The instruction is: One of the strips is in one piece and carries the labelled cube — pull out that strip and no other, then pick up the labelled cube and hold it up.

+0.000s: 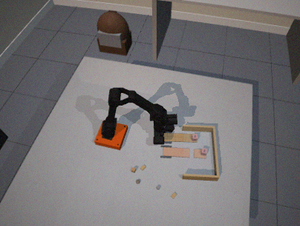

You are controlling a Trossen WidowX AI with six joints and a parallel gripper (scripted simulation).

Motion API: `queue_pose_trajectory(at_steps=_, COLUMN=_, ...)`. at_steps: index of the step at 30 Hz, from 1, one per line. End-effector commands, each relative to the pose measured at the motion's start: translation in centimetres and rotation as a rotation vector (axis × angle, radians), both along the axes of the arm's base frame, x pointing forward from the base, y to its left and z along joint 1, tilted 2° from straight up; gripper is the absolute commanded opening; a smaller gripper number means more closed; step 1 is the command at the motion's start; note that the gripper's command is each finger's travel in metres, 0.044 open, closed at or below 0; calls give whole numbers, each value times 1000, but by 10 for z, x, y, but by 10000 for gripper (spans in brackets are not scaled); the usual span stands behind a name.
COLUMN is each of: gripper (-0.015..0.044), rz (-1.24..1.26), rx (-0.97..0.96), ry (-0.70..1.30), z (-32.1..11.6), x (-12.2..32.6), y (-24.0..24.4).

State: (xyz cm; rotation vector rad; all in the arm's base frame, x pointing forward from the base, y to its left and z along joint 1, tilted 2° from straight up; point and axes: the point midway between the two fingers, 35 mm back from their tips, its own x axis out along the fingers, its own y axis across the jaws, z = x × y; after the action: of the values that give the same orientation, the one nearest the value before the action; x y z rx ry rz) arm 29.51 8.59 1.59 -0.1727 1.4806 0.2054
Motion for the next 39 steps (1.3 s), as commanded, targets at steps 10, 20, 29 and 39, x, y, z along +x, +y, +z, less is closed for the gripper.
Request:
queue_pose_trajectory(at_steps=10, gripper=0, rz=-5, rx=-7, ry=29, z=-8, x=-26, y=-6)
queue_pose_trajectory(at_steps=20, gripper=0, rz=-5, rx=-8, ry=30, z=-9, x=-41, y=-9)
queue_pose_trajectory(at_steps=29, gripper=0, rz=-5, rx=-8, ry=31, z=-10, x=-53, y=-11)
queue_pose_trajectory(at_steps=39, gripper=0, rz=-5, rx=-8, ry=32, z=-10, x=-67, y=-14)
